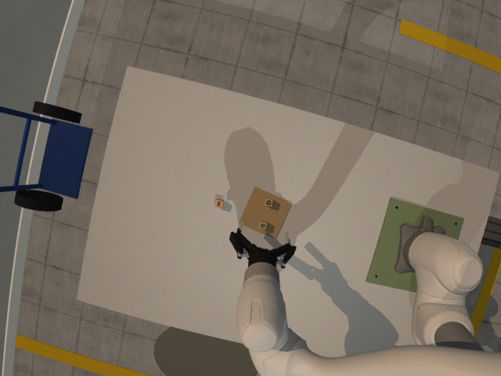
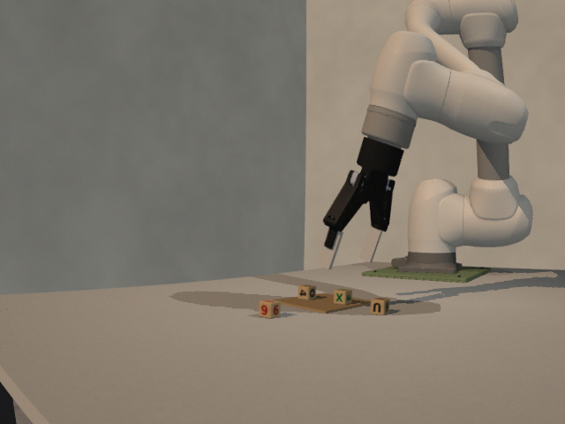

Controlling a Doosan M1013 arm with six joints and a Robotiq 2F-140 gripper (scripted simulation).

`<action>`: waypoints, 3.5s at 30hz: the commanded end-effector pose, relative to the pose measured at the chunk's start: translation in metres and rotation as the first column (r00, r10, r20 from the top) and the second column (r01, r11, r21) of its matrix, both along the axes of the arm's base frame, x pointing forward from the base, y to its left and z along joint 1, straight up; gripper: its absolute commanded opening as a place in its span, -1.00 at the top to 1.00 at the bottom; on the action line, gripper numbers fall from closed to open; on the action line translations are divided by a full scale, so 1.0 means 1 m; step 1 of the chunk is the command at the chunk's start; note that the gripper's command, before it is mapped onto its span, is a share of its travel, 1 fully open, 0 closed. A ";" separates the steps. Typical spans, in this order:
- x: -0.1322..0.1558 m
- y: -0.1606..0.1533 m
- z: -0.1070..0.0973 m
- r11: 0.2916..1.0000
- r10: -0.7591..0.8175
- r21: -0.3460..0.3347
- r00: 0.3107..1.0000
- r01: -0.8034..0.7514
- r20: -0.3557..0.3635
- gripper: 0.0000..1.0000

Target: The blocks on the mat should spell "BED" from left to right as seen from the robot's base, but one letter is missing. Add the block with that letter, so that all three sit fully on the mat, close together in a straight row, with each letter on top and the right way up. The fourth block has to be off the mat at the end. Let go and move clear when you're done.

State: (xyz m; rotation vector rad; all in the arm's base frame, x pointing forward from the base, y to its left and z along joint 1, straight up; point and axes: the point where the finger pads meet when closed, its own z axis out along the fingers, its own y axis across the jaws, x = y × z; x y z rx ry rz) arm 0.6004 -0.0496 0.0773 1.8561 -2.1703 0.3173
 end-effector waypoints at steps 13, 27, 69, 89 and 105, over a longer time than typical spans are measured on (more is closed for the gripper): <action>0.017 0.007 0.048 0.941 0.333 0.100 0.938 -0.324 -0.093 -1.00; 0.032 0.018 0.108 0.715 0.693 0.236 0.712 -0.658 -0.114 -1.00; 0.078 0.021 0.190 0.254 0.965 0.334 0.260 -0.908 -0.027 -1.00; 0.119 -0.024 0.095 0.803 0.589 0.191 0.801 -0.564 -0.111 -1.00; 0.145 -0.055 0.020 0.990 0.140 0.037 0.989 -0.139 -0.043 -1.00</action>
